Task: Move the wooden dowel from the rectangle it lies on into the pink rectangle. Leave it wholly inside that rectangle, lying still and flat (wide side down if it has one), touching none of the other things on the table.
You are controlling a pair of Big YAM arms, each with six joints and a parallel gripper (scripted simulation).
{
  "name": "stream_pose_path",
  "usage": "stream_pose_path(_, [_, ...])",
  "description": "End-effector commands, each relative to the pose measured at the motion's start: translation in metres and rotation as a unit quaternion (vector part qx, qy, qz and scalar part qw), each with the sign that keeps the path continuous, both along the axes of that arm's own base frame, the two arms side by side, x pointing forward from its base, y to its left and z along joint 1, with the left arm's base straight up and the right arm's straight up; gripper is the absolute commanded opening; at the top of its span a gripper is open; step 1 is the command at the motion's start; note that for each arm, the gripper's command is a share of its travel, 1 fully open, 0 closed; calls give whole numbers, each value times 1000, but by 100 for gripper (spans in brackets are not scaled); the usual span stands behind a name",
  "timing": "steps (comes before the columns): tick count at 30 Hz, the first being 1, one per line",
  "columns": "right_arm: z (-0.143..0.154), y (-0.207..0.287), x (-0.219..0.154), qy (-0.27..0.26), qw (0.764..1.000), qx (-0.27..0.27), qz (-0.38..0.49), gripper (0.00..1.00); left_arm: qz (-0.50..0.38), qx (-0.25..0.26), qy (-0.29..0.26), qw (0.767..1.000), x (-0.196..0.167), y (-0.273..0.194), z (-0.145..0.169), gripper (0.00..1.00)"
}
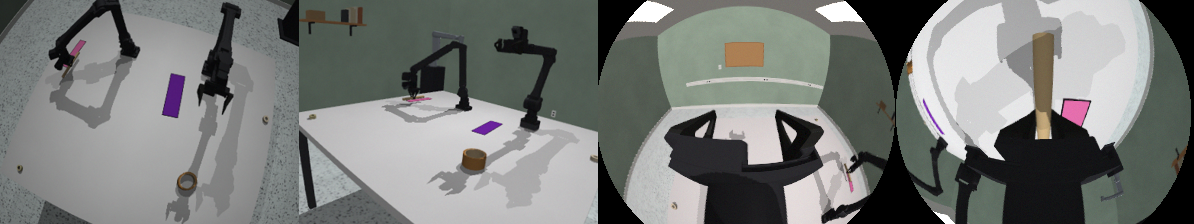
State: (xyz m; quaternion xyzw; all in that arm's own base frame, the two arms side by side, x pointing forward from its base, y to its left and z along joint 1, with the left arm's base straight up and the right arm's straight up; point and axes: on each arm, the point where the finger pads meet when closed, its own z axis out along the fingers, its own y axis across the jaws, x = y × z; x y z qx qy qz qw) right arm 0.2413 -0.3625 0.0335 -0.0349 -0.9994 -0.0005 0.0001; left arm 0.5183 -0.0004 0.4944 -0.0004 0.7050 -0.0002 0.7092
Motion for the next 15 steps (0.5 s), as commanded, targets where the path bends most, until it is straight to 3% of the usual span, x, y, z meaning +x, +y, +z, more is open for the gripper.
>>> stream_pose_path(1, [1, -24, -14, -7, 1000, -10, 19, 0, 6, 5, -37, 999, -7, 6, 39, 100])
stream_pose_path(15, [-4, -55, -96, -3, 1000, -6, 7, 0, 6, 5, -37, 999, -7, 6, 39, 100])
